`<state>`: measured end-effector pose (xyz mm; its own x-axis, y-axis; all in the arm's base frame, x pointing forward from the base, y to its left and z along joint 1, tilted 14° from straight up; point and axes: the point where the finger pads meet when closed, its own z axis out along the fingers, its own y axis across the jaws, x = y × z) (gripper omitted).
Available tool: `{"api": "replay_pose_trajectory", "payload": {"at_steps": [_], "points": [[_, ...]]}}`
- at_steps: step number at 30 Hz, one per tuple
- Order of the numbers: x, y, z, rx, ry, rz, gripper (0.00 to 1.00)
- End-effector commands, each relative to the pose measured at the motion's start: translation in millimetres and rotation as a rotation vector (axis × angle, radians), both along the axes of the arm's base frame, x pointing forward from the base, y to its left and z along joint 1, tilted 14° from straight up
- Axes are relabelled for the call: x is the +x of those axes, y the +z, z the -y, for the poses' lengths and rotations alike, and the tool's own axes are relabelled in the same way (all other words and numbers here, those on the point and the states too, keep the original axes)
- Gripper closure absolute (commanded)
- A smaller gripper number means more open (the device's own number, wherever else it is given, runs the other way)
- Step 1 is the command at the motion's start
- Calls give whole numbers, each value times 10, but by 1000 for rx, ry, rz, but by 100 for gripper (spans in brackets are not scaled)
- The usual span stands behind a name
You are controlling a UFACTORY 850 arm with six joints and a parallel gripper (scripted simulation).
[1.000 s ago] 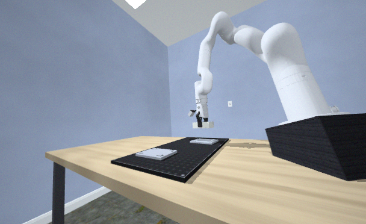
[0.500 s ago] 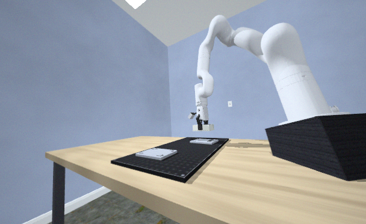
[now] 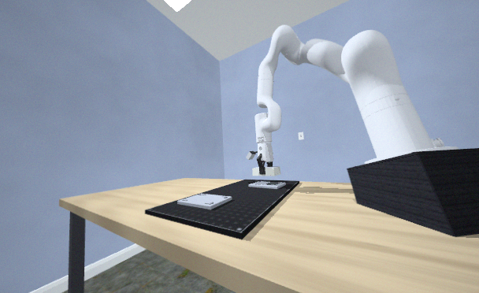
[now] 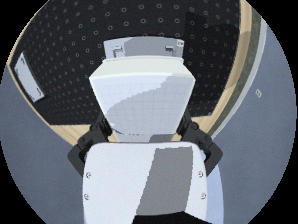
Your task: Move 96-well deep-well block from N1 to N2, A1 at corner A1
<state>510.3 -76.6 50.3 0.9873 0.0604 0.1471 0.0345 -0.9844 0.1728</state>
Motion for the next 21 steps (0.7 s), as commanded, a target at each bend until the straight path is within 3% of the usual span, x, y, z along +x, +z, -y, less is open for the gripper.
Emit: {"api": "replay_pose_trajectory", "payload": {"at_steps": [1, 21], "points": [[20, -59, 12, -4, 0, 12, 100], [64, -321, 57, -4, 0, 12, 100]]}}
